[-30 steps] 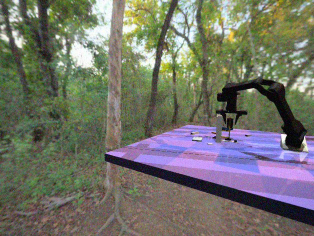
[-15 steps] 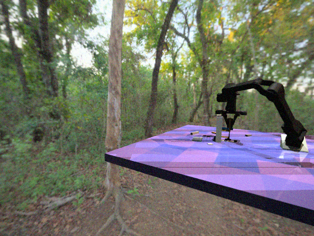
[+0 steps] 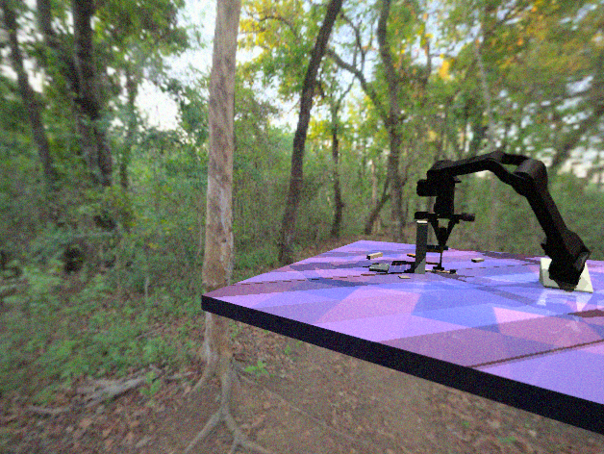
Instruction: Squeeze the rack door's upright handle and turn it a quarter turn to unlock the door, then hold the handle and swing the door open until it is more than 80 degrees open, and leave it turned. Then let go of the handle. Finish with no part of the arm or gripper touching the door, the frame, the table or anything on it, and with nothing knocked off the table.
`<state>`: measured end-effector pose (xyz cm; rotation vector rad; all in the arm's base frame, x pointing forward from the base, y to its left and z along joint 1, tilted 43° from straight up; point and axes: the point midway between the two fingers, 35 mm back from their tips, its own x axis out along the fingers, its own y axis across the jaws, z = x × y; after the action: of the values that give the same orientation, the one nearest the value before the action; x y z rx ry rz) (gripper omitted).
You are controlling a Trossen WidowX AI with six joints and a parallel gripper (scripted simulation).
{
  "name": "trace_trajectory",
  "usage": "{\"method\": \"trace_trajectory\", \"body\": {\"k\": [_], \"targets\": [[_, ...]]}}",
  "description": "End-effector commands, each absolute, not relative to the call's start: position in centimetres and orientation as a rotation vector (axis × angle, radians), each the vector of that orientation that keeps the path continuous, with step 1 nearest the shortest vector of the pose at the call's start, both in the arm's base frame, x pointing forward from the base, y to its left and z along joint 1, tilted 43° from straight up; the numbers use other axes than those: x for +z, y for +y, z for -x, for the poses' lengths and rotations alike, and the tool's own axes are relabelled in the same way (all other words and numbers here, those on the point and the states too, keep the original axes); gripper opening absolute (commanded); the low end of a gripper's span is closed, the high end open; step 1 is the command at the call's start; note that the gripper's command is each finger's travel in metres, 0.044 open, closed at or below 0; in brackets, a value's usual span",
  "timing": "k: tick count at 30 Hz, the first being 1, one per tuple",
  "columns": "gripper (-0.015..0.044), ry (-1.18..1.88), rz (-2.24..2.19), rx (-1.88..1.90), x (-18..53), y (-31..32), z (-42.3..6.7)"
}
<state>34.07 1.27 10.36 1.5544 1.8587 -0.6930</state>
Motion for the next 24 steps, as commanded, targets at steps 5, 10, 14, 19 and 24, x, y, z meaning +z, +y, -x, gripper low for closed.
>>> {"method": "trace_trajectory", "body": {"k": [5,10,14,19,24], "targets": [[0.0023,1.861,-1.558,-0.694,10.38,1.31,-34.06],[0.0017,1.862,-1.55,-0.681,10.36,1.28,-34.02],[0.0017,1.866,-1.503,-0.605,10.24,1.1,-33.79],[0.0017,1.868,-1.44,-0.507,10.07,0.84,-33.46],[0.0017,1.867,-1.377,-0.412,9.88,0.55,-33.09]]}}
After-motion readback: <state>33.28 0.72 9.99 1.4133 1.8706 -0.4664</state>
